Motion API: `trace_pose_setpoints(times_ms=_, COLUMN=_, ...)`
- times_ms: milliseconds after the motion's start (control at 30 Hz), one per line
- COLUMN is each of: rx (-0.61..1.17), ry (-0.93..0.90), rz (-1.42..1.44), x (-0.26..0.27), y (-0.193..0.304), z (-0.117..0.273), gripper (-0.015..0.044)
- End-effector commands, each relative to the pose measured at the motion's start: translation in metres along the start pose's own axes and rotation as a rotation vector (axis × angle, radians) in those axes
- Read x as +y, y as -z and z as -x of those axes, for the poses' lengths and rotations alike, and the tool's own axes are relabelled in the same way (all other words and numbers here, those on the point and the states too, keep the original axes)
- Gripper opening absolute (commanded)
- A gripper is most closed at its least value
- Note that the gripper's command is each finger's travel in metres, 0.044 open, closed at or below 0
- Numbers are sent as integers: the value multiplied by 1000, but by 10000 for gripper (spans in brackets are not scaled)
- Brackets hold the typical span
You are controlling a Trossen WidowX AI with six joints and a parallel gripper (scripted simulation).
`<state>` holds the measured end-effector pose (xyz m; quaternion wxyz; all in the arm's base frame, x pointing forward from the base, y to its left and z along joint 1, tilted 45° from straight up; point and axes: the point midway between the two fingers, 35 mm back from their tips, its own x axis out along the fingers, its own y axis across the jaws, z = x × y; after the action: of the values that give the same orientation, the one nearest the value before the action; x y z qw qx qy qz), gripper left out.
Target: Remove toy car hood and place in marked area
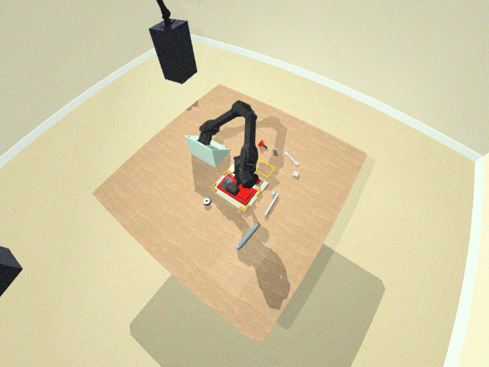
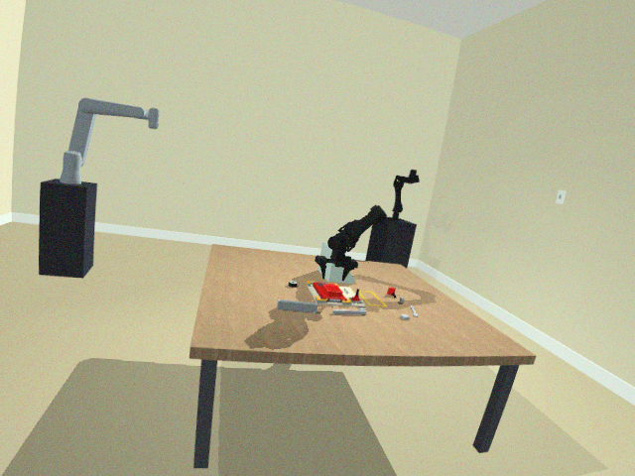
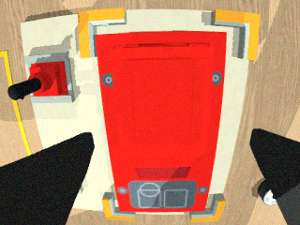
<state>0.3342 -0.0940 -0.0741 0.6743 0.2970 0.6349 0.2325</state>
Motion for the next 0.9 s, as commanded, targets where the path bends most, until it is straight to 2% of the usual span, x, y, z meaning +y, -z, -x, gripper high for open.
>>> trace_pose_setpoints(times_ms=0, rx=2, ry=-6, rz=-6, x=1, y=1, z=-5, gripper=440)
trace_pose_setpoints(times_ms=867, rx=2, ry=-8, rz=-6, x=4, y=1, z=-29, gripper=440)
